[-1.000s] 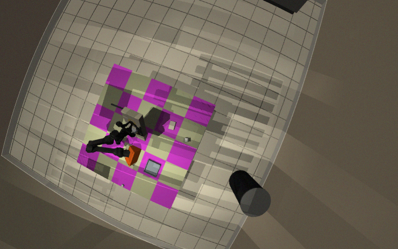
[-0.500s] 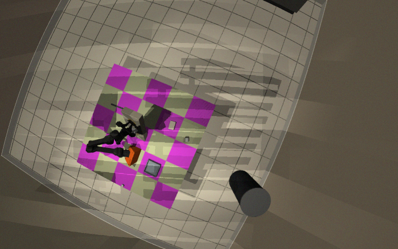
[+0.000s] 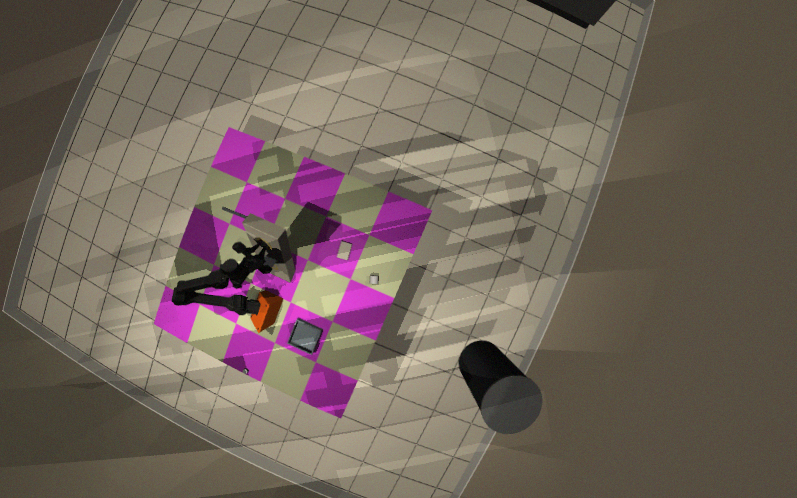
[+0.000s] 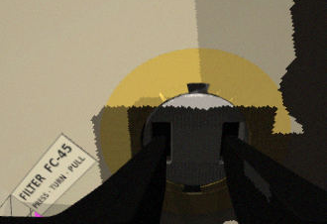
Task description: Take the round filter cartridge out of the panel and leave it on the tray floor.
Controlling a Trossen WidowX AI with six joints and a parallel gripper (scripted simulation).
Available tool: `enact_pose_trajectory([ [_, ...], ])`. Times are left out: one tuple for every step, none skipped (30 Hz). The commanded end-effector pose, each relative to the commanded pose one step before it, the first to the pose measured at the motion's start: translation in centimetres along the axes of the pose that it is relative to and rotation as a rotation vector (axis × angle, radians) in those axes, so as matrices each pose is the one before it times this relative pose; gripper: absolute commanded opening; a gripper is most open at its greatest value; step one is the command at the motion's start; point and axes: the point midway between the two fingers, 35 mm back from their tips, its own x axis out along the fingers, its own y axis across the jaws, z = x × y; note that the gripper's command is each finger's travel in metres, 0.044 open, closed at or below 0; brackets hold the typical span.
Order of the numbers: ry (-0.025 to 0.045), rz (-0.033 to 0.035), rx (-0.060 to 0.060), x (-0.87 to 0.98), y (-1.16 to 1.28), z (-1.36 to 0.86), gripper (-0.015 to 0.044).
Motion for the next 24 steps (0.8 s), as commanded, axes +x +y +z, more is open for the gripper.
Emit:
enact_pose_trajectory([
  [-0.00184,-0.00313,0.0045,0.267,-0.076,0.007,0.0116],
  [-0.00001,0.00005,0.0,0.049,0.001,-0.001,0.0116],
  [0.0,0.00002,0.0,0.016,0.0,0.0,0.0116],
  [0.0,0.0,0.0,0.0,0.0,0.0,0.0116],
  [0.0,0.0,0.0,0.0,0.0,0.0,0.0116],
  [0.0,0.0,0.0,0.027,0.0,0.0,0.0116],
  [0.0,0.00002,0.0,0.081,0.001,0.001,0.0116],
  [0.0,0.00005,0.0,0.135,0.002,0.0,0.0116],
  [-0.00001,0.00007,0.0,0.124,0.002,0.0,0.0116],
  [-0.00001,0.00009,0.0,0.123,0.002,-0.001,0.0116],
  [-0.00001,0.00008,0.0,0.089,0.002,-0.001,0.0116],
  [-0.00001,0.00005,0.0,0.053,0.001,-0.001,0.0116],
  [0.0,0.00002,0.0,0.018,0.0,0.0,0.0116],
  [0.0,0.0,0.0,0.0,0.0,0.0,0.0116],
  [0.0,0.00002,0.0,0.032,0.001,0.0,0.0116],
  [0.0,0.00004,0.0,0.049,0.001,0.0,0.0116],
  [0.0,0.00001,0.0,0.017,0.0,0.0,0.0116],
  [0.0,0.00002,0.0,0.032,0.001,0.0,0.0116],
  [0.0,0.00004,0.0,0.05,0.001,0.0,0.0116],
  [0.0,0.00001,0.0,0.018,0.0,0.0,0.0116],
  [0.0,0.00002,0.0,0.032,0.001,0.0,0.0116],
  [0.0,0.00004,0.0,0.05,0.001,0.0,0.0116],
  [0.0,0.00001,0.0,0.018,0.0,0.0,0.0116],
  [0.0,0.00002,0.0,0.032,0.001,0.0,0.0116],
])
